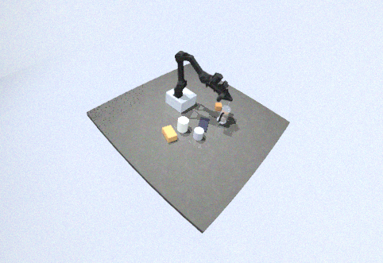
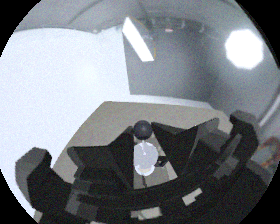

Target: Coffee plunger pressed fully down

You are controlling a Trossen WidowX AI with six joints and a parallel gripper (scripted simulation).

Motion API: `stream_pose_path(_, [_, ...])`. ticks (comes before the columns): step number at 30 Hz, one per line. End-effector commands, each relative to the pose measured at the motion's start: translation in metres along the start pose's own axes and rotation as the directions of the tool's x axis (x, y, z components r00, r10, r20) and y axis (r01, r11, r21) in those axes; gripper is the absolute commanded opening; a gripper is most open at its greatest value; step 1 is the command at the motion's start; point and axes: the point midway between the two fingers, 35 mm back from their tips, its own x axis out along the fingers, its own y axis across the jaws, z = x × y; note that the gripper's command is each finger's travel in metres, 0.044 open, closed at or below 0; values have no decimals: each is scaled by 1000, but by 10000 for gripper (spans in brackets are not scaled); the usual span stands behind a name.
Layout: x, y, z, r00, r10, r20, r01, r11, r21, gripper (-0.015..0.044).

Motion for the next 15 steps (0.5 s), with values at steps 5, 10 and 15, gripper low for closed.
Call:
stream_pose_path(5, [12,0,-41,996,-2,-84,2,1000,6,119])
stream_pose_path(10, [17,0,-47,996,-2,-84,2,1000,6,119])
stream_pose_path(15, [23,0,-53,996,-2,-84,2,1000,6,119])
